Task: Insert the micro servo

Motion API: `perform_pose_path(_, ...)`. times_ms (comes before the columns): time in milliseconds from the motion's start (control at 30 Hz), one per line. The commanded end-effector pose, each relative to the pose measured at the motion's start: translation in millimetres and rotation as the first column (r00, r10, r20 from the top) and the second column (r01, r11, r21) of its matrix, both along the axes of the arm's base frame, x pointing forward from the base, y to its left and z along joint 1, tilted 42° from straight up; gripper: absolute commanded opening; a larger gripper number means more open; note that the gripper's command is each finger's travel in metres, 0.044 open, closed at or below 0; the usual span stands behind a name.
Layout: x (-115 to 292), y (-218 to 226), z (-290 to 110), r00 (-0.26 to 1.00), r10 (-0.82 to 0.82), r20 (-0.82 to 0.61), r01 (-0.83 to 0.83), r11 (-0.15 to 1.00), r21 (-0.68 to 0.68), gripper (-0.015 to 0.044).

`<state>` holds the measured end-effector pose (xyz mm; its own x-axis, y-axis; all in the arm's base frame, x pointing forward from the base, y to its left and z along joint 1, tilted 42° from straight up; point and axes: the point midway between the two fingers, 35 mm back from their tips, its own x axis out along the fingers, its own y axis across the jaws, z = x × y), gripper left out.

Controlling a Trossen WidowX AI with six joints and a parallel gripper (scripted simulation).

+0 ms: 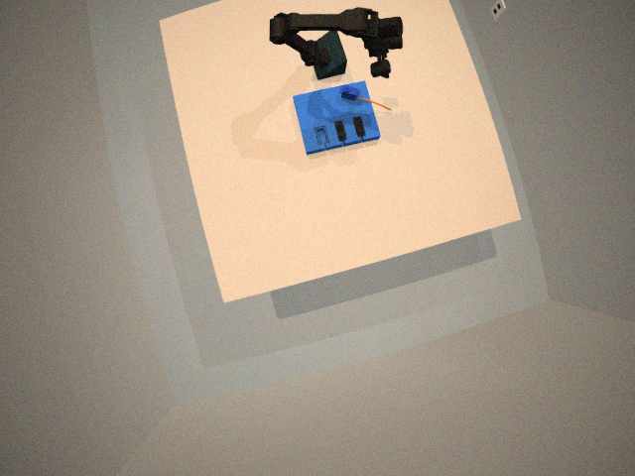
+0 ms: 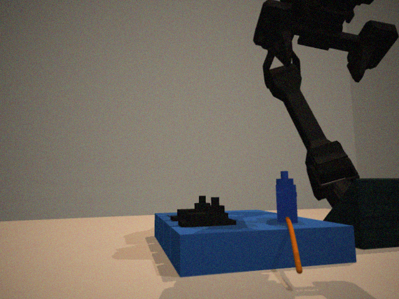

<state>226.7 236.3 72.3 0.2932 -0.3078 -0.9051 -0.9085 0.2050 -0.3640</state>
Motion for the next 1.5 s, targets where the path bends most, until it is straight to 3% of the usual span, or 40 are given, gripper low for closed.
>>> perform_pose_path(0,2,-32,-8,0.993,-0.112,-0.027,0.110,0.991,-0.075,0.0440)
perform_pose_path(500,-13,-136,-18,0.864,-0.498,-0.072,0.446,0.824,-0.350,0.0440)
perform_pose_path(1467,-17,-165,-53,0.862,-0.502,-0.071,0.449,0.821,-0.354,0.0440)
